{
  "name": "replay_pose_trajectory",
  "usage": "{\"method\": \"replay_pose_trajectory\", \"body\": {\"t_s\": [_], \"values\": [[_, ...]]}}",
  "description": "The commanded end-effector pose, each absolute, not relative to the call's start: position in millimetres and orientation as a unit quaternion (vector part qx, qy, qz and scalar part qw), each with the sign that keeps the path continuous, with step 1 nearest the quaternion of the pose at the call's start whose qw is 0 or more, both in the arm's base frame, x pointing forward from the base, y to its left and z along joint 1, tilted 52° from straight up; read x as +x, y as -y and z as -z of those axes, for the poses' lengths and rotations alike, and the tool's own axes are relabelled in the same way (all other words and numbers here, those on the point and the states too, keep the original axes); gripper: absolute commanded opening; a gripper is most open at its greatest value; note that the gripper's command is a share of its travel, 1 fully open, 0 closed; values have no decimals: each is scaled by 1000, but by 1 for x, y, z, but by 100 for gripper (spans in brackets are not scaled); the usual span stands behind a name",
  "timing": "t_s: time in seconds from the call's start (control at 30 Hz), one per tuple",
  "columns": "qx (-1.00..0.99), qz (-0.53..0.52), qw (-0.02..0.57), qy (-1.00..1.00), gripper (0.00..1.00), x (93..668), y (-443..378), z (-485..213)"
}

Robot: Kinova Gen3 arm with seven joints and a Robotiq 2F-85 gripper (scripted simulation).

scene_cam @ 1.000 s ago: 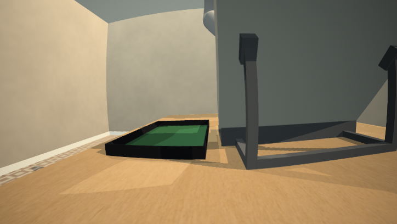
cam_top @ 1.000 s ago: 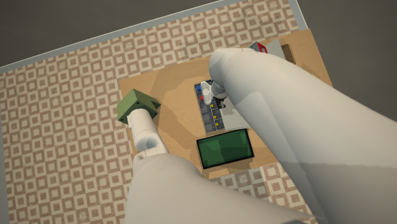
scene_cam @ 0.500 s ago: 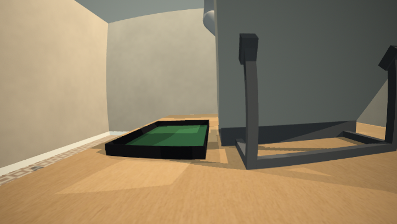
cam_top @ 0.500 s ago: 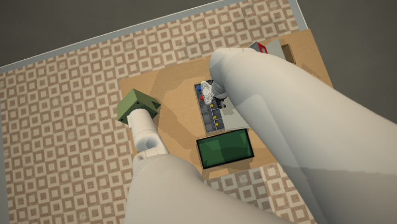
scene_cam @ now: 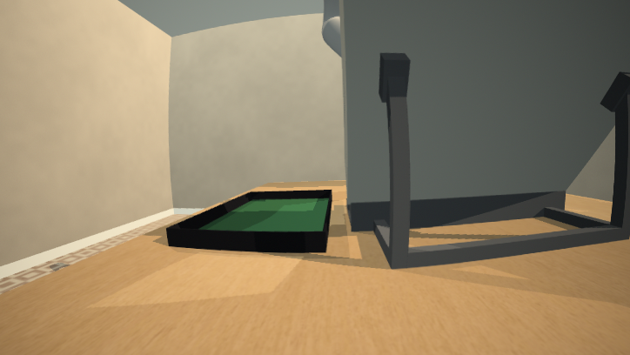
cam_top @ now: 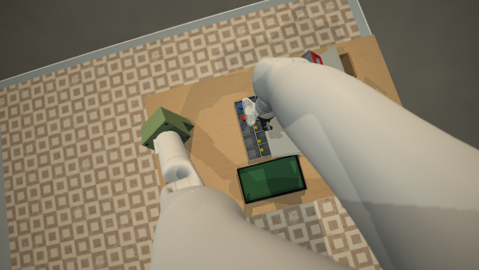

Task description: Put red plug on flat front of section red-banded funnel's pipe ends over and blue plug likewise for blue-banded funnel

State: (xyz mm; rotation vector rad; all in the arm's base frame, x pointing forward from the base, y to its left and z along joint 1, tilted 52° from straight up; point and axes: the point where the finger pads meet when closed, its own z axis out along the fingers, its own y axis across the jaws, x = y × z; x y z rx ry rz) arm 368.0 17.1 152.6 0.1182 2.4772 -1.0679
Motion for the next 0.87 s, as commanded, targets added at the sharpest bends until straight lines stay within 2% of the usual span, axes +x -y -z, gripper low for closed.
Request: {"method": "replay_pose_trajectory", "body": {"t_s": [0.0, 0.83], "values": [[42, 386, 219, -895, 65, 368, -18, -153], [42, 386, 219, -895, 65, 368, -18, -153]]}}
